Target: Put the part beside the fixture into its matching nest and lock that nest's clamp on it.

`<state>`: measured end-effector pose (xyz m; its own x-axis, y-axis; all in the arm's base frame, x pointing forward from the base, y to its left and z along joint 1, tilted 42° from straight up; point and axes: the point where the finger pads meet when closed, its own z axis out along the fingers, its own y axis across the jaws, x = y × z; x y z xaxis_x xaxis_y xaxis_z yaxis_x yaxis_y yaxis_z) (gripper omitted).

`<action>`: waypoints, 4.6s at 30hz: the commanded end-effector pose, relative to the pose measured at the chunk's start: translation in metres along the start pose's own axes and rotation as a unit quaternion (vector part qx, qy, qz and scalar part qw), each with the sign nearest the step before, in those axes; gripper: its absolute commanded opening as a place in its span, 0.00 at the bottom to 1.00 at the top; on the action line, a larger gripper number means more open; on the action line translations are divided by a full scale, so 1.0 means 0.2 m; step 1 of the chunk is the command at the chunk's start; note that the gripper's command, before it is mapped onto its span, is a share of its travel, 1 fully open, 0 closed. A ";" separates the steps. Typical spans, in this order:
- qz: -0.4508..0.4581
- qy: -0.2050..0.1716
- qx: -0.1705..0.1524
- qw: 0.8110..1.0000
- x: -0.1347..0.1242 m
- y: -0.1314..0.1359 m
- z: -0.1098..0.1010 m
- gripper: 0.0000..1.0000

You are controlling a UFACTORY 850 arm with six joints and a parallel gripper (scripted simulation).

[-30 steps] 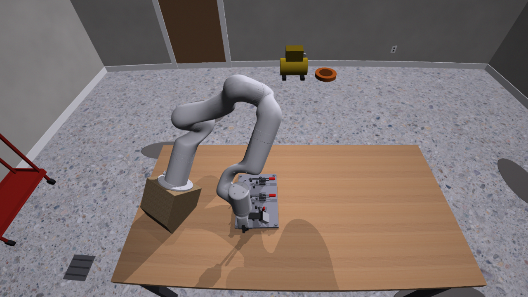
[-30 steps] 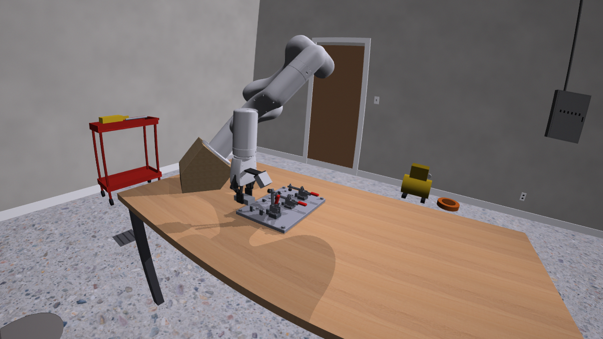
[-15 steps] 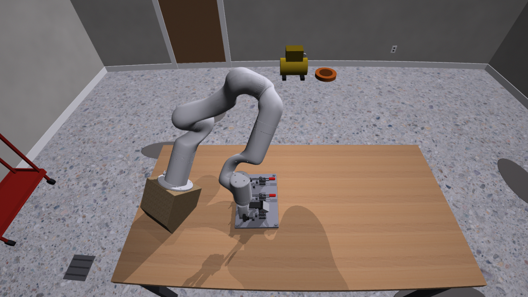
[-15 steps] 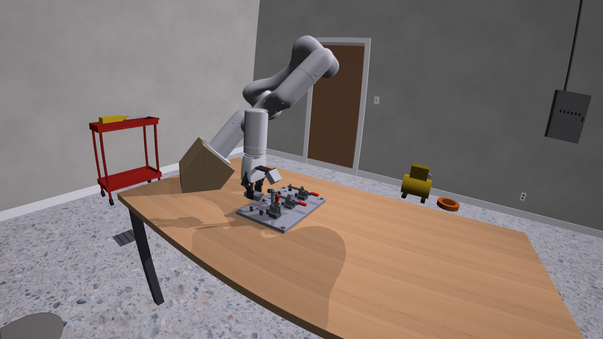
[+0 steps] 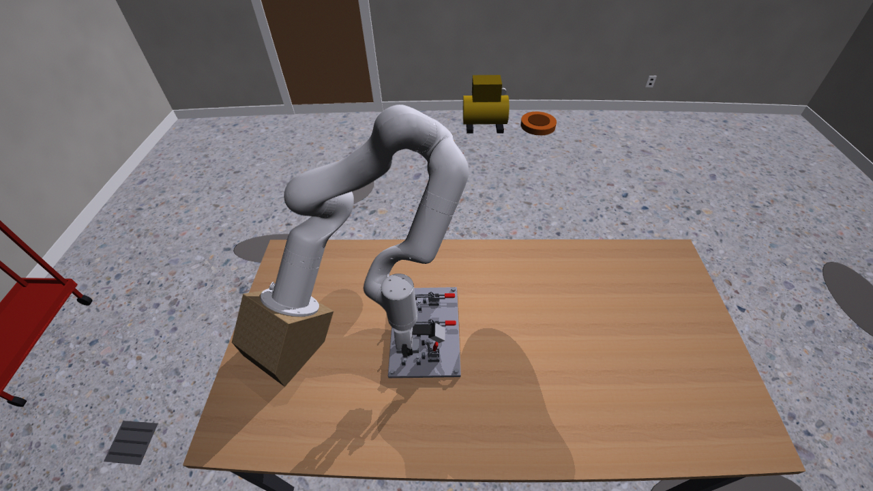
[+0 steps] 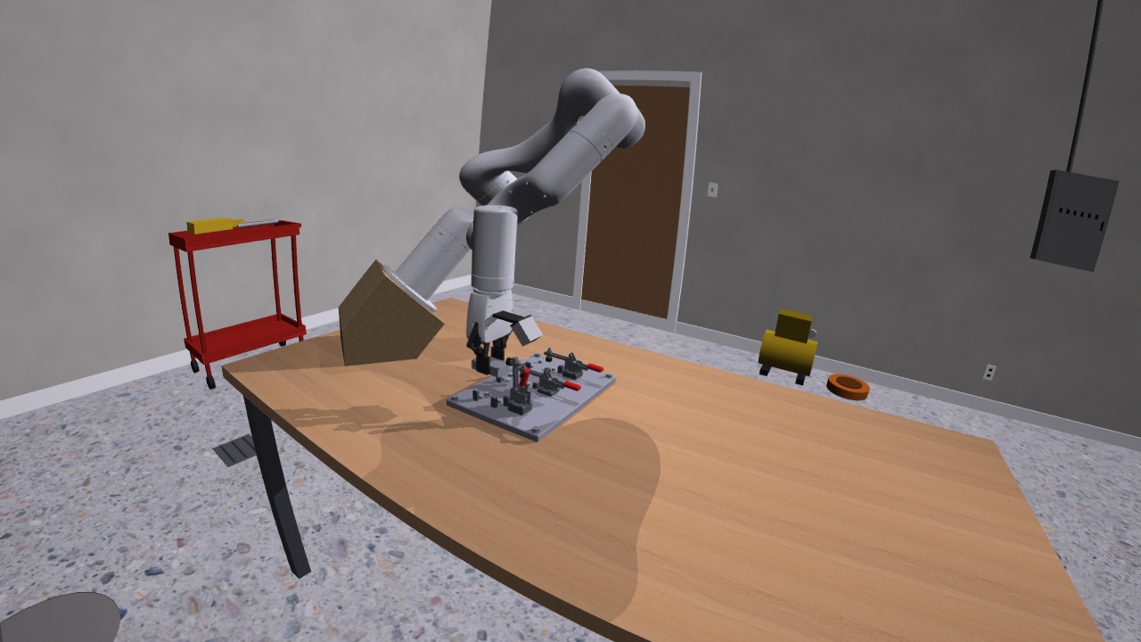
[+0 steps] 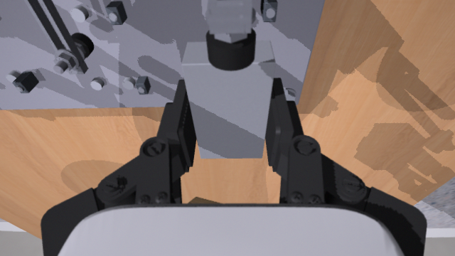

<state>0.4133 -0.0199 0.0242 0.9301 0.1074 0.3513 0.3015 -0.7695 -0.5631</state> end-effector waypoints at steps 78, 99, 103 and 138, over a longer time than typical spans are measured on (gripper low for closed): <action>0.000 0.001 -0.001 1.000 0.03 -0.01 0.24 0.00; 0.000 0.001 -0.001 1.000 0.03 -0.01 0.27 0.00; 0.000 0.001 -0.001 1.000 0.03 -0.01 0.27 0.00; 0.000 0.001 -0.001 1.000 0.03 0.00 0.29 0.00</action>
<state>0.4301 0.0182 -0.0164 0.9301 0.1072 0.3513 0.3012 -0.7697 -0.5628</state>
